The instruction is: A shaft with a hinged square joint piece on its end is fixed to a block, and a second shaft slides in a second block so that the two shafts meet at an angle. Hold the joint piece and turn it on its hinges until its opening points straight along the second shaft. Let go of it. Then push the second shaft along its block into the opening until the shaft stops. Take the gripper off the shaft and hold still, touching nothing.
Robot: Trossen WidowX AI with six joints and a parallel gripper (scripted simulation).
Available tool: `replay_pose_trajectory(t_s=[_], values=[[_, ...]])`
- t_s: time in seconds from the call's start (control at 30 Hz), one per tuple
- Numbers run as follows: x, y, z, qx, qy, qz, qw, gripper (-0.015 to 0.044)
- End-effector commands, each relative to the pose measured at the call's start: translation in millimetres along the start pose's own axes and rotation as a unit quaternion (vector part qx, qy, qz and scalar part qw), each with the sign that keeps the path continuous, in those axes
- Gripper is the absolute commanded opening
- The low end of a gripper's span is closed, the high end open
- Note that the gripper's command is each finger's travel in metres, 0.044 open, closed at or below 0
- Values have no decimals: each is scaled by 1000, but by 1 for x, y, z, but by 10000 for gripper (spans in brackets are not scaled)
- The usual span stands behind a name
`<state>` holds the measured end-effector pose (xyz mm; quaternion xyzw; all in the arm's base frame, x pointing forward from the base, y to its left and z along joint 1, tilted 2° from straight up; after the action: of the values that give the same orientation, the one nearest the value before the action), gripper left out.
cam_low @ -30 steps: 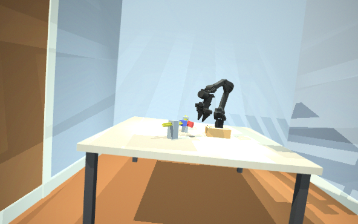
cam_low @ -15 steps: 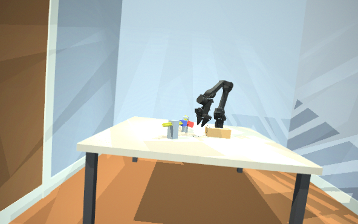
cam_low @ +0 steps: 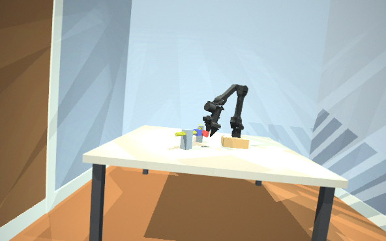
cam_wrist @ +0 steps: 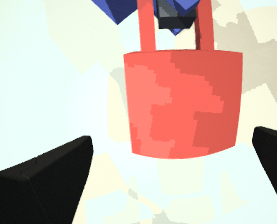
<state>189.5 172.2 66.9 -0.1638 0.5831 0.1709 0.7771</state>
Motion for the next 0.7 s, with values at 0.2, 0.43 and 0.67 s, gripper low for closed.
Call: replay_pose_trajectory(t_s=[0.2, 0.43, 0.67], values=[[10, -1, 14, -3, -2, 1, 1000, 440], [22, -1, 14, -3, -2, 1, 1000, 440], [33, -1, 15, -3, -2, 1, 1000, 440]])
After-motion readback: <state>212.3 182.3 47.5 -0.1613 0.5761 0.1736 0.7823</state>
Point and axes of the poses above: the point midway between the two fingers, 35 mm back from their tips, its own x axis out along the fingers, its own y axis across the jaws, z = x × y, the point moved 2 cm from there along -x, back along the fingers, and after that the axes turned 4 degrees about -x, right-handed, at the moved point
